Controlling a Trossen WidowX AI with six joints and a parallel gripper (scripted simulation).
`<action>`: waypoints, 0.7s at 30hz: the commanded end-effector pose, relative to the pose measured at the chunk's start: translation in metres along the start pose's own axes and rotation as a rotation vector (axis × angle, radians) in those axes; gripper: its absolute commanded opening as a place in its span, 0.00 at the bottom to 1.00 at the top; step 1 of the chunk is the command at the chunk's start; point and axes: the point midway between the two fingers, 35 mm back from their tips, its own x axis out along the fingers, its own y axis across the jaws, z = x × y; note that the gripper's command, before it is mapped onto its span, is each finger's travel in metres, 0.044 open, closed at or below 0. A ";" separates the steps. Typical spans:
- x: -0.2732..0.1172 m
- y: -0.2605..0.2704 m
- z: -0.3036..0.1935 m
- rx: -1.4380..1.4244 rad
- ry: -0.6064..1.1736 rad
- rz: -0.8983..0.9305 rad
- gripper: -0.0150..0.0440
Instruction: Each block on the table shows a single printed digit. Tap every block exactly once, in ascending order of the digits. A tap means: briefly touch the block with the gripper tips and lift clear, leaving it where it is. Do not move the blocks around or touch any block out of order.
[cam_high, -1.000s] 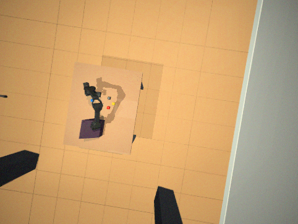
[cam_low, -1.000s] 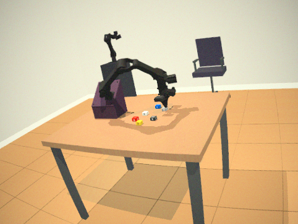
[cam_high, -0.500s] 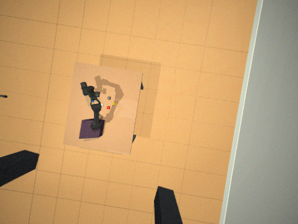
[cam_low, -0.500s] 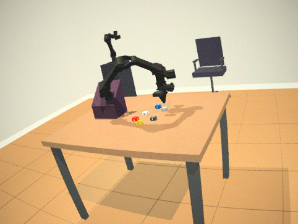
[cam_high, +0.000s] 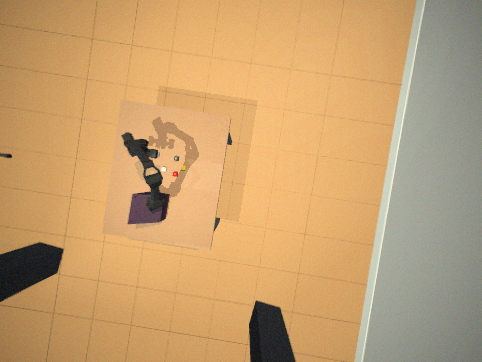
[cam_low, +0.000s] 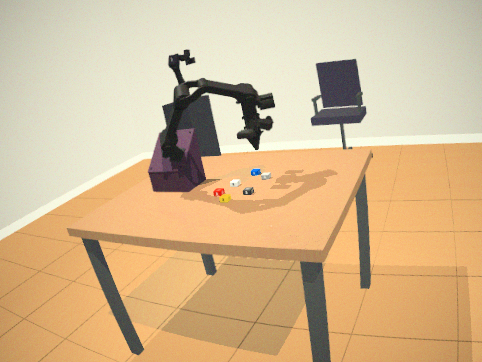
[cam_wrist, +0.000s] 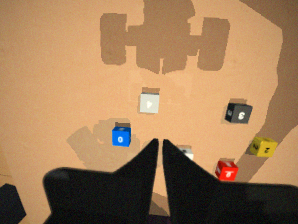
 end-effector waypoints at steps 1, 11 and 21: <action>-0.002 -0.023 -0.030 0.003 0.007 0.000 0.29; 0.004 -0.064 -0.098 0.000 0.010 -0.003 0.29; 0.083 -0.065 -0.099 0.000 0.010 -0.006 0.29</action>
